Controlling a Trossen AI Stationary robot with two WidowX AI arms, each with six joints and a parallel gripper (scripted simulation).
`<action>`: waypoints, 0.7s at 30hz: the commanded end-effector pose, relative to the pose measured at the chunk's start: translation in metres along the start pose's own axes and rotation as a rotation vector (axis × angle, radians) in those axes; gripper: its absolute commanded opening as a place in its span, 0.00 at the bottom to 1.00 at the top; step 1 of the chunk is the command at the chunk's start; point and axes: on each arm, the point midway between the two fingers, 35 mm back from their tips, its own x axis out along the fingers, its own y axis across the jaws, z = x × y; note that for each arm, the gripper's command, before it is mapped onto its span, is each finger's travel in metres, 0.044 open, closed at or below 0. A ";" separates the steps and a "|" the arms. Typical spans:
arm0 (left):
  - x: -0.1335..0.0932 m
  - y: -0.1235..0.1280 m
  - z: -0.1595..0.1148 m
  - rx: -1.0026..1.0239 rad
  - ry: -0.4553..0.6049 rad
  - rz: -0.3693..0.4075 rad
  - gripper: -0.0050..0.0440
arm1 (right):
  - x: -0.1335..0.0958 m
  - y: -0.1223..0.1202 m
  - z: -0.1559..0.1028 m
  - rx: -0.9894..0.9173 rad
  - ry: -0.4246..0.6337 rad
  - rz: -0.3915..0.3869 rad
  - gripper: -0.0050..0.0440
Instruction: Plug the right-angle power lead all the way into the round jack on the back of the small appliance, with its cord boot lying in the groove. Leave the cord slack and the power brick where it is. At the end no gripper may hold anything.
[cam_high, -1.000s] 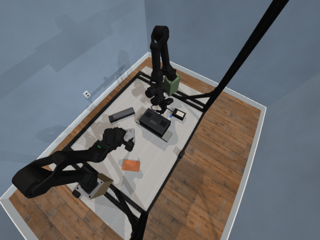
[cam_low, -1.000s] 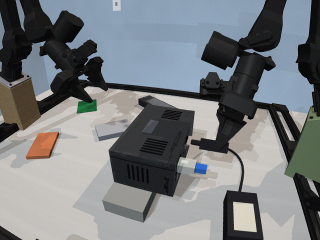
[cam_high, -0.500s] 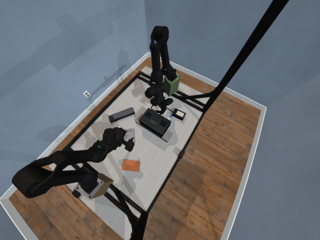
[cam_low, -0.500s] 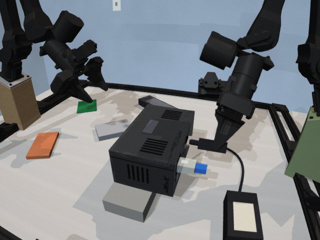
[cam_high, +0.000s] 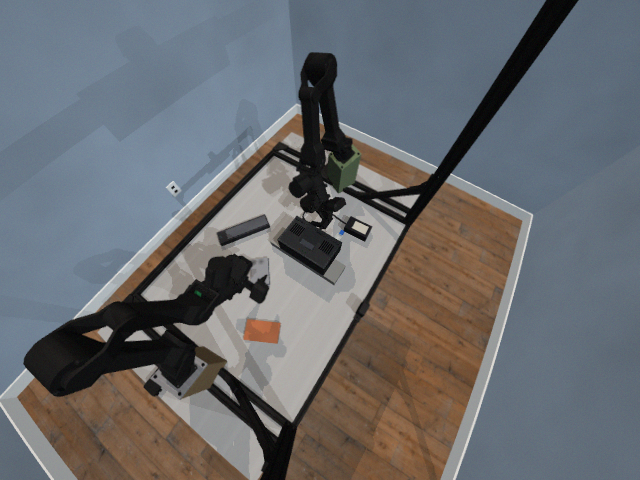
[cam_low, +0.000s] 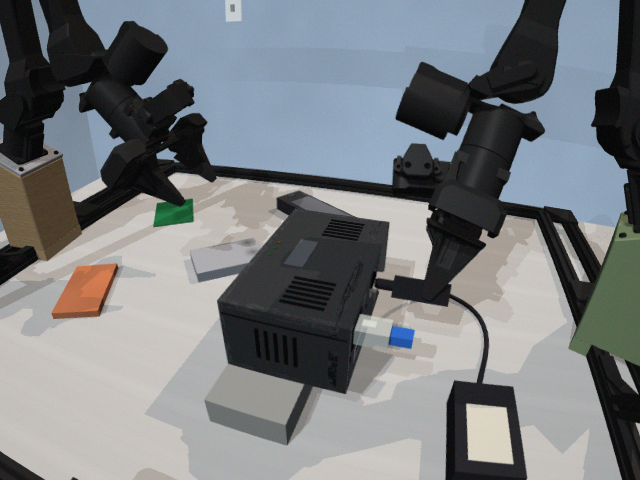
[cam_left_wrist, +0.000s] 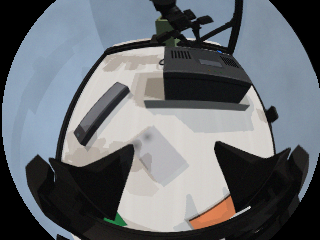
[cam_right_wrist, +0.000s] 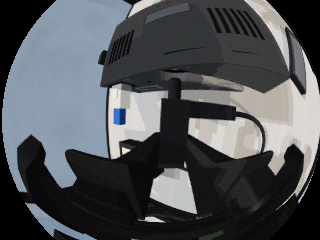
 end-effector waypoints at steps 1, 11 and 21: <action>0.000 0.000 0.000 -0.002 -0.001 -0.003 0.92 | 0.001 0.001 0.002 -0.004 0.000 0.007 0.10; 0.000 0.000 0.000 -0.002 -0.001 -0.003 0.92 | 0.001 0.001 0.002 -0.004 0.000 0.007 0.10; 0.000 0.000 0.000 -0.002 -0.001 -0.003 0.92 | 0.001 0.001 0.004 -0.004 0.000 0.007 0.10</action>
